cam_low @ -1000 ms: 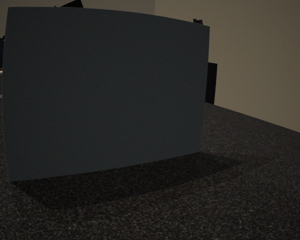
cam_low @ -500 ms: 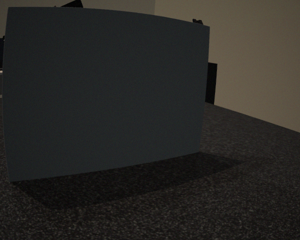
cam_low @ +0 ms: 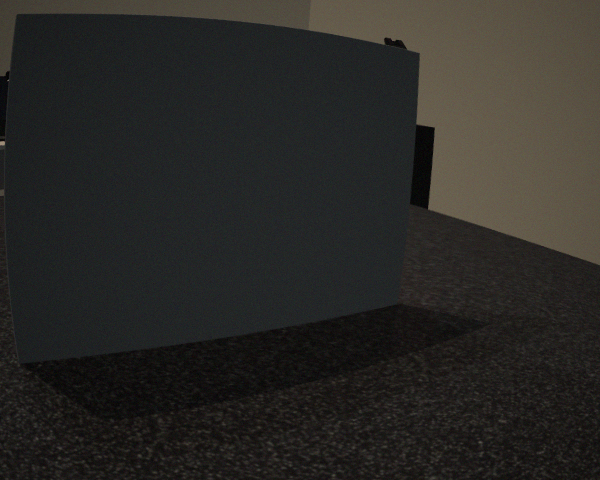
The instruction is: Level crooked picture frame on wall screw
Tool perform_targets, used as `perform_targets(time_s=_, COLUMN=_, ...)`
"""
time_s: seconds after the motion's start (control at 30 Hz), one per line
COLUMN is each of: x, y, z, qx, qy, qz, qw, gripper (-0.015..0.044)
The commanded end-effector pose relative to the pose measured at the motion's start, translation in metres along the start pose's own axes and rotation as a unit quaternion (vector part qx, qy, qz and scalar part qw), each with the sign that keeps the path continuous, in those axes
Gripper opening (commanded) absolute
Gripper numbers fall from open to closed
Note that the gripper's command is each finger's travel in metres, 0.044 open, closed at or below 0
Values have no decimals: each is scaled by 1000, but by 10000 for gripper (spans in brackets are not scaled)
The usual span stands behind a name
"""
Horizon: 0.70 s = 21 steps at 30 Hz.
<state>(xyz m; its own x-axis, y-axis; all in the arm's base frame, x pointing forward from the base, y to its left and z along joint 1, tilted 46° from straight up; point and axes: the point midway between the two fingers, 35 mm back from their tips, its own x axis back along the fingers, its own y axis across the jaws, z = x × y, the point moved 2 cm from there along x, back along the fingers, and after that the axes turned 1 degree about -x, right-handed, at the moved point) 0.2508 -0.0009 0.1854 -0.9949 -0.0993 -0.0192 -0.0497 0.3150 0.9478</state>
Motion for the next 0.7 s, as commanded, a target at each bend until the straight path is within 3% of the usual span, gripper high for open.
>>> perform_targets(time_s=0.0, x=0, y=1, z=0, qx=0, qy=3, qz=-4, qw=1000, gripper=260)
perform_targets(time_s=0.47, x=2, y=2, z=-2, qx=0, qy=3, qz=-4, qw=1000, gripper=260)
perform_targets(time_s=0.67, x=-16, y=7, z=-5, qx=0, qy=3, qz=-5, qw=1000, gripper=260)
